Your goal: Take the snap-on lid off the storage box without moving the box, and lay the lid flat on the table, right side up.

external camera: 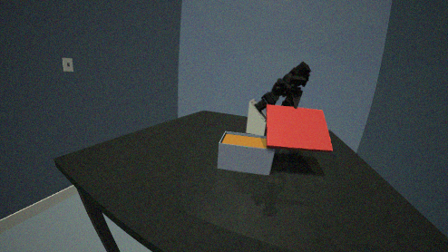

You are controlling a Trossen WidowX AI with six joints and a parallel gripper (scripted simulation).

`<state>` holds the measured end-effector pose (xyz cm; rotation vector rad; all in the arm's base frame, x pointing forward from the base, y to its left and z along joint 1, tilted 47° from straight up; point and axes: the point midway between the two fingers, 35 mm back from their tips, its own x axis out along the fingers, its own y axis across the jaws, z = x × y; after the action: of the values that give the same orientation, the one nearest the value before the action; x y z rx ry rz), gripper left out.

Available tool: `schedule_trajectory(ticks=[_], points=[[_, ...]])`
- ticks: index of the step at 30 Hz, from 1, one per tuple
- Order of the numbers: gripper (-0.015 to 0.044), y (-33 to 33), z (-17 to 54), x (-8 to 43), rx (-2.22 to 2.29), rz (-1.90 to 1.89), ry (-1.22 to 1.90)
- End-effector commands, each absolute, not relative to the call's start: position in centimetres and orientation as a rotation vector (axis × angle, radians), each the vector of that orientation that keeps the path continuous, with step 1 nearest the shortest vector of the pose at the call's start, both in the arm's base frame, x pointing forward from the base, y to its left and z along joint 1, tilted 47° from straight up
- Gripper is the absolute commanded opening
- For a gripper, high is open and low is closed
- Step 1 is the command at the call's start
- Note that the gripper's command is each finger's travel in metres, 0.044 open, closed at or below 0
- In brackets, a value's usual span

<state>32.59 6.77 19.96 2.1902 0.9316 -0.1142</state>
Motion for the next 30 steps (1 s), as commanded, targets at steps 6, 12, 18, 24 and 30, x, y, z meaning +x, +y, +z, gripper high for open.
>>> schedule_trajectory(ticks=[6, 12, 18, 24, 30], points=[[0.0, 7.7, 21.9, 32.2, 2.192, -0.103, 0.907], [0.0, 8.4, 22.7, 31.8, 2.193, -0.102, 0.907], [0.0, 9.2, 23.6, 31.4, 2.193, -0.102, 0.907], [0.0, 10.0, 24.4, 31.0, 2.194, -0.101, 0.907], [0.0, 10.8, 25.3, 30.6, 2.194, -0.101, 0.907]])
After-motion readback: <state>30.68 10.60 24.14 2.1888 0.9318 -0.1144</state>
